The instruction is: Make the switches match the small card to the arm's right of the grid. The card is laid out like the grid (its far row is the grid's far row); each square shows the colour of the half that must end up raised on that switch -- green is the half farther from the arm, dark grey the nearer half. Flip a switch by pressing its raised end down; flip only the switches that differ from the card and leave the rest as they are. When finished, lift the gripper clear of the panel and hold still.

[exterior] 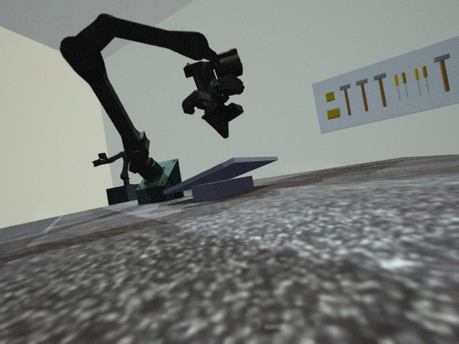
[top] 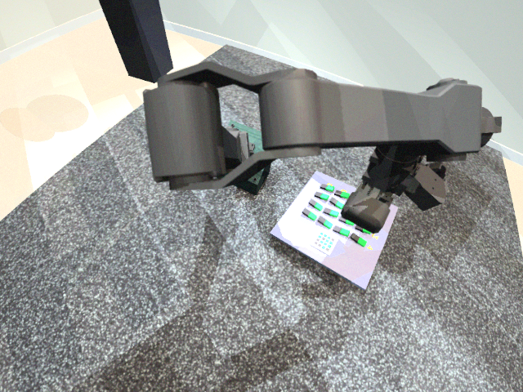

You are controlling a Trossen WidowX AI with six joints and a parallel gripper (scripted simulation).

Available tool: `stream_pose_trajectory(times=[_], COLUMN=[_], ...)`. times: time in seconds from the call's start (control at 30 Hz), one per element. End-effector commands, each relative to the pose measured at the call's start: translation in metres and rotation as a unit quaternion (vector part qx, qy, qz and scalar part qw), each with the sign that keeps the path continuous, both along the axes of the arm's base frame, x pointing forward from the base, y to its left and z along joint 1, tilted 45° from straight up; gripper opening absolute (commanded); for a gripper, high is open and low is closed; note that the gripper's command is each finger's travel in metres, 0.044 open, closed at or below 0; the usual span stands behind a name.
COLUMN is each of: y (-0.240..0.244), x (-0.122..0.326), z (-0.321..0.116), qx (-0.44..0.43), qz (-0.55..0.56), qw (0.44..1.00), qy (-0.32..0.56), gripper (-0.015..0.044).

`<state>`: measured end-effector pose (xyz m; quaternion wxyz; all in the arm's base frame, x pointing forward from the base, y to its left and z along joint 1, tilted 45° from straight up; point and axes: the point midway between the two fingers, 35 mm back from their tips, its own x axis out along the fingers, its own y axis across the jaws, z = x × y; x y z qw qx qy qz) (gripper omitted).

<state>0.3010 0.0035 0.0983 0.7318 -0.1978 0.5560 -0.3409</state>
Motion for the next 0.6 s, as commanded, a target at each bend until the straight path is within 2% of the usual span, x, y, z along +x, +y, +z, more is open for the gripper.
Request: stream_pose_trajectory(times=[0.0, 0.57], y=[0.019, 0.02], x=[-0.0327, -0.0347], z=[-0.0259, -0.0273], qx=[-0.004, -0.004], qz=[0.003, 0.003], qw=[1.0, 1.0], qy=[0.015, 0.015], gripper=[0.0, 0.0])
